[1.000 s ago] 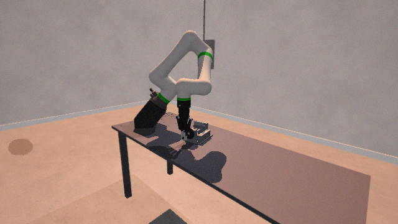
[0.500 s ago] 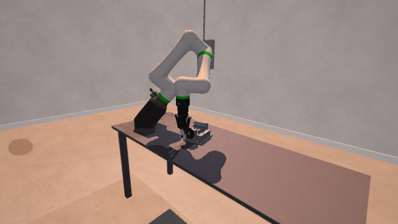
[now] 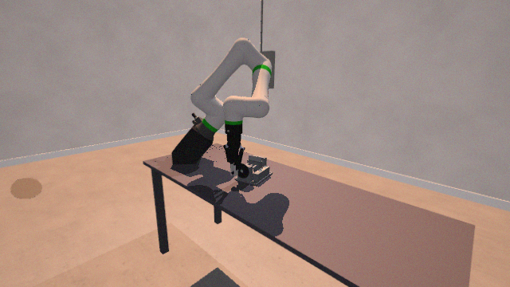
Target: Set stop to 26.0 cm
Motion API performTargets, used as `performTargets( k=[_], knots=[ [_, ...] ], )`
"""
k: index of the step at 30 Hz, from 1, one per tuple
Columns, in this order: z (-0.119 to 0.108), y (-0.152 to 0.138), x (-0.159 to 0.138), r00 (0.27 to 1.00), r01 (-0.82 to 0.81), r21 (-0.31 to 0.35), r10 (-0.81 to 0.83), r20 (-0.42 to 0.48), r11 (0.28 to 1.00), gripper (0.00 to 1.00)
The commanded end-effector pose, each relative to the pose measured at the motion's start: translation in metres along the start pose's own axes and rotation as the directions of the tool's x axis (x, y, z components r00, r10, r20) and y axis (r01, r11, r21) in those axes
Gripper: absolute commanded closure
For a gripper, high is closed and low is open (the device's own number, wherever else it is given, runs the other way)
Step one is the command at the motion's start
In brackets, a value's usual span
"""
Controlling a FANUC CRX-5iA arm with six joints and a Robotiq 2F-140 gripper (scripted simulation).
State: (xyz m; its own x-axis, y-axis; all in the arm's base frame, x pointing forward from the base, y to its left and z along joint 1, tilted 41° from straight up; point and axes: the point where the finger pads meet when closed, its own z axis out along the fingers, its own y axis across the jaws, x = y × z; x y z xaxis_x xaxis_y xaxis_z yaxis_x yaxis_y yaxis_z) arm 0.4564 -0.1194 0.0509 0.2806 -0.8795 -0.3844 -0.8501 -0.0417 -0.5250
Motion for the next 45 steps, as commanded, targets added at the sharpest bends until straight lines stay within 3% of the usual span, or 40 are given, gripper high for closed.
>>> performTargets(
  k=[1,45],
  knots=[
    [-0.001,0.0,0.0,1.0,0.0,0.0,0.0,0.0,1.0,0.96],
    [-0.014,-0.002,0.0,1.0,0.0,0.0,0.0,0.0,1.0,0.96]
  ],
)
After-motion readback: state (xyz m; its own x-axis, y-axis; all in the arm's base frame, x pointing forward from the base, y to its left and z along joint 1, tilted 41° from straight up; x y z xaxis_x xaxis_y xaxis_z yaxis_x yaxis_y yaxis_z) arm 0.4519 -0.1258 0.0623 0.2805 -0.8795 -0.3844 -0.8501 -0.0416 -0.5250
